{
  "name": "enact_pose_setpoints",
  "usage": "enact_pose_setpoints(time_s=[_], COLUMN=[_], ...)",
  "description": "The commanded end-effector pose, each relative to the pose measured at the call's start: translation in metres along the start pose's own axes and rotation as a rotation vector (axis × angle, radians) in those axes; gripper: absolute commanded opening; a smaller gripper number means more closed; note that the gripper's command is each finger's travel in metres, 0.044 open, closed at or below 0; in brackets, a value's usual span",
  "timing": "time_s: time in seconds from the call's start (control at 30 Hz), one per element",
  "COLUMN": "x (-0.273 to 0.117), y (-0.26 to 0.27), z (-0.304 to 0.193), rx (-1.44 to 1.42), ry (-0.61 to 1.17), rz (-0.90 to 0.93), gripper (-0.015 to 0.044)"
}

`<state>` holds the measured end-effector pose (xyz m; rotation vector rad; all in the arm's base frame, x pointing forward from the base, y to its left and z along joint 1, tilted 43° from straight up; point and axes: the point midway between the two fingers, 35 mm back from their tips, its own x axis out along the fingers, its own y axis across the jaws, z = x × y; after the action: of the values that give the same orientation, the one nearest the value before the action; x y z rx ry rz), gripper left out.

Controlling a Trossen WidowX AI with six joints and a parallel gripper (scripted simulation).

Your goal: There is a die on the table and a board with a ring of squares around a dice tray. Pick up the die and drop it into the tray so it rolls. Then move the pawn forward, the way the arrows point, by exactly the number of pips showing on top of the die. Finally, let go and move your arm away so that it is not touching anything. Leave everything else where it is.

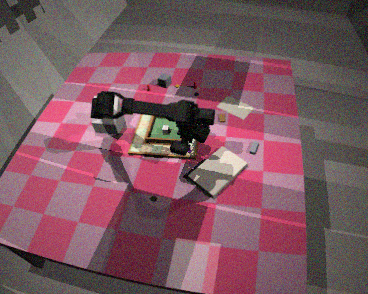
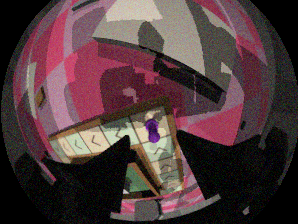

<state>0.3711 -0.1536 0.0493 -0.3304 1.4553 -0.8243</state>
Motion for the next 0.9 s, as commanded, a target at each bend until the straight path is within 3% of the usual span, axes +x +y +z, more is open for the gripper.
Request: enact_pose_setpoints(time_s=[0.0, 0.1, 0.23, 0.43, 0.63, 0.67, 0.87], x=[-0.039, -0.042, -0.049, -0.096, -0.119, -0.114, -0.114], y=[0.001, 0.001, 0.009, 0.057, 0.069, 0.071, 0.071], z=[0.003, 0.003, -0.005, -0.090, -0.194, -0.141, -0.141], rx=[0.002, 0.001, -0.008, -0.093, -0.175, -0.144, -0.144], ry=[-0.020, -0.020, -0.021, -0.016, -0.005, -0.020, -0.020], rz=[0.002, 0.002, 0.010, 0.053, 0.033, 0.055, 0.055], gripper=[0.0368, 0.0440, 0.0440, 0.0440, 0.0440, 0.0440, 0.0440])
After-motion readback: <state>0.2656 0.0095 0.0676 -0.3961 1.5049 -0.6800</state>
